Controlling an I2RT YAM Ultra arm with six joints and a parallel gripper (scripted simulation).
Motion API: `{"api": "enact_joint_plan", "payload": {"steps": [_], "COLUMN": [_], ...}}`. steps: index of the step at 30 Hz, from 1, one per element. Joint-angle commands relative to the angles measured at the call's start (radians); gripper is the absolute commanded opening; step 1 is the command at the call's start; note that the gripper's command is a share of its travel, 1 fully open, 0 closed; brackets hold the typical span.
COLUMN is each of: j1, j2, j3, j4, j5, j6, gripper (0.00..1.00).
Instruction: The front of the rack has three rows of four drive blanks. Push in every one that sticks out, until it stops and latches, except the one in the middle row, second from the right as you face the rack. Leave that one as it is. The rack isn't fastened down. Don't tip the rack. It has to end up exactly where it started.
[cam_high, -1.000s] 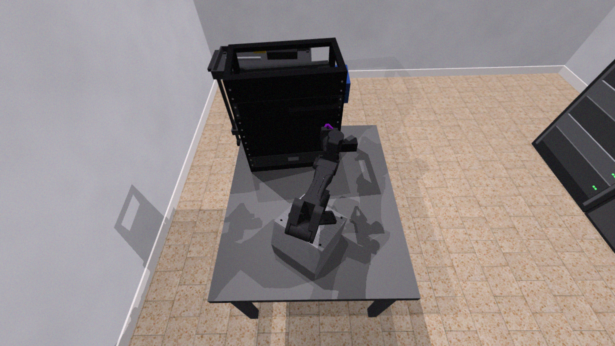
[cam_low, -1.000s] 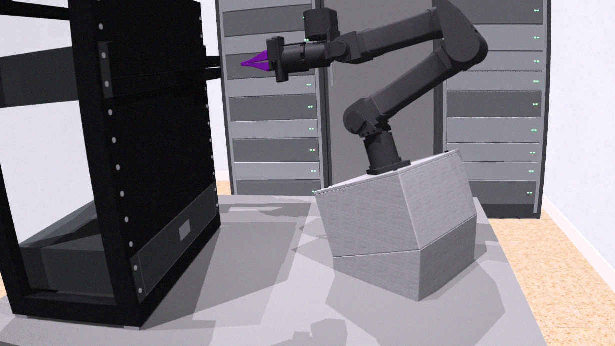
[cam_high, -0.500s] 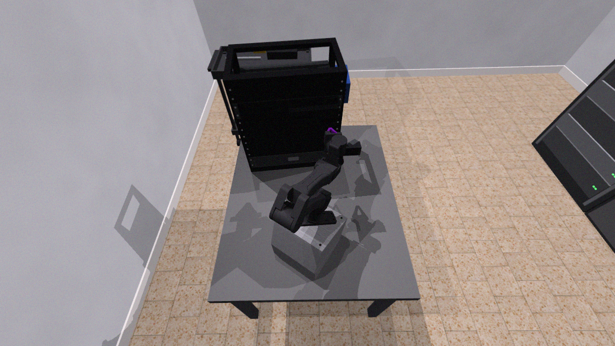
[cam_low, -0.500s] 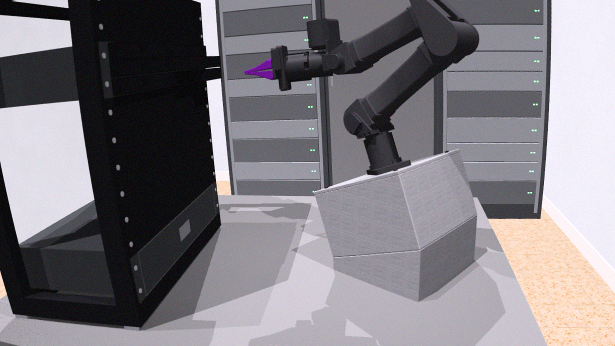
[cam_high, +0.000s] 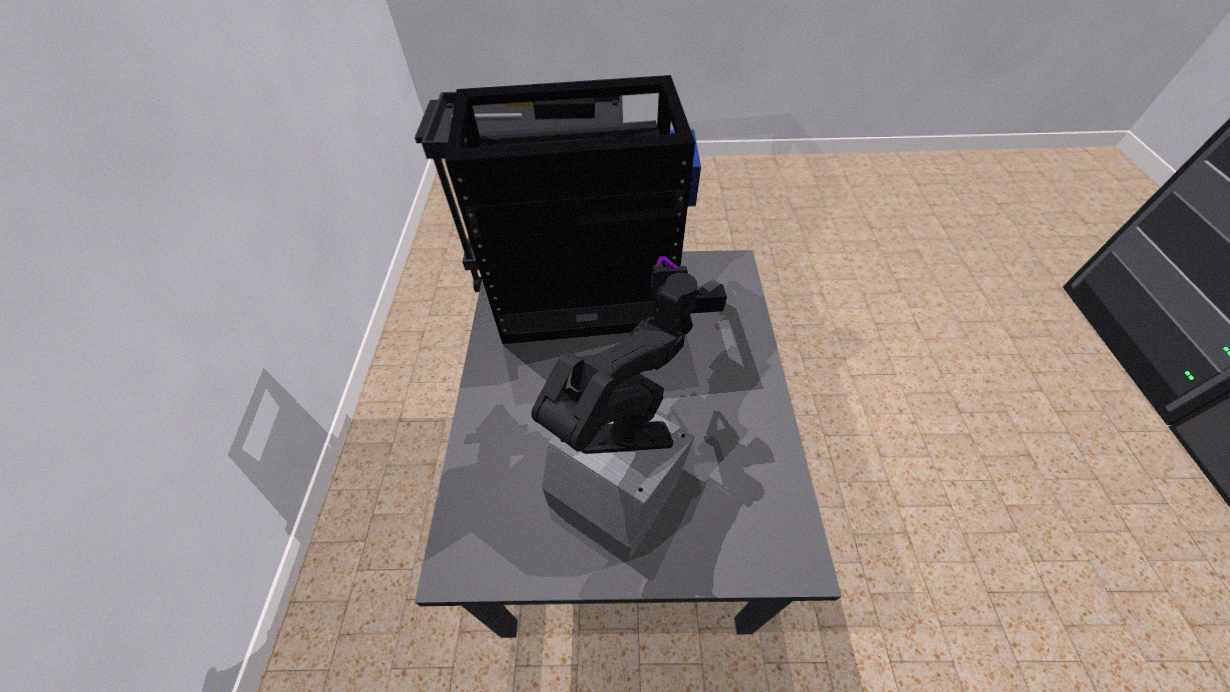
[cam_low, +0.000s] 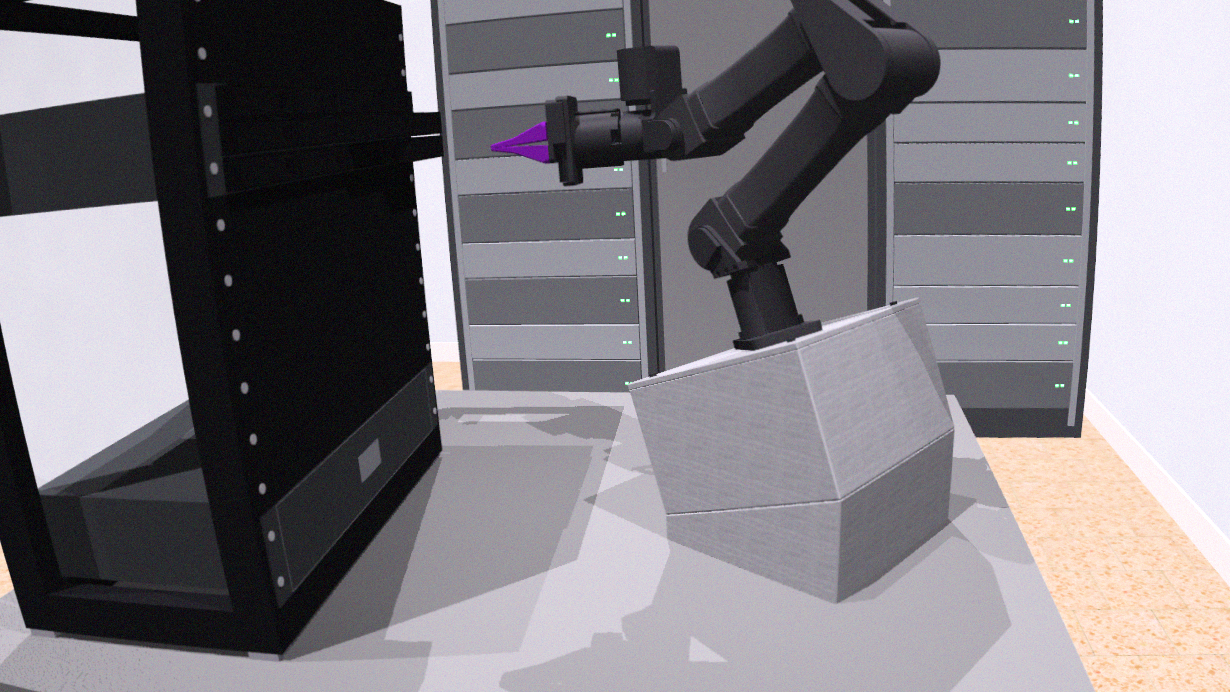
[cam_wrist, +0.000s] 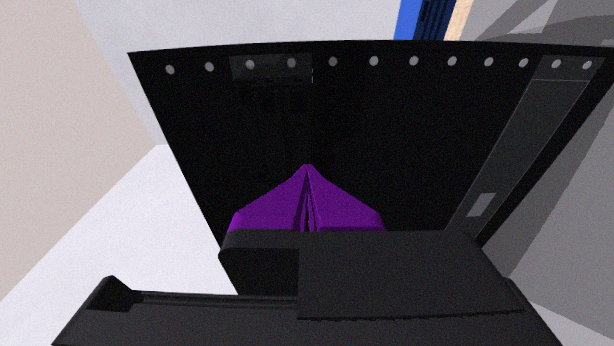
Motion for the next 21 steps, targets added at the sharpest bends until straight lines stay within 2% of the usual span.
{"api": "enact_joint_plan", "payload": {"steps": [1, 8, 14, 16, 21], "j1": [-0.013, -0.003, 0.068, 0.068, 0.187], "j2": [0.019, 0.022, 0.073, 0.073, 0.188], "j3": [0.006, 0.003, 0.043, 0.043, 0.084], "j4": [0.047, 0.053, 0.067, 0.067, 0.105], "j5": [-0.022, -0.024, 0.044, 0.044, 0.15], "j6": [0.009, 0.003, -0.03, -0.03, -0.081], "gripper": [0.0, 0.0, 0.0, 0.0, 0.0]}}
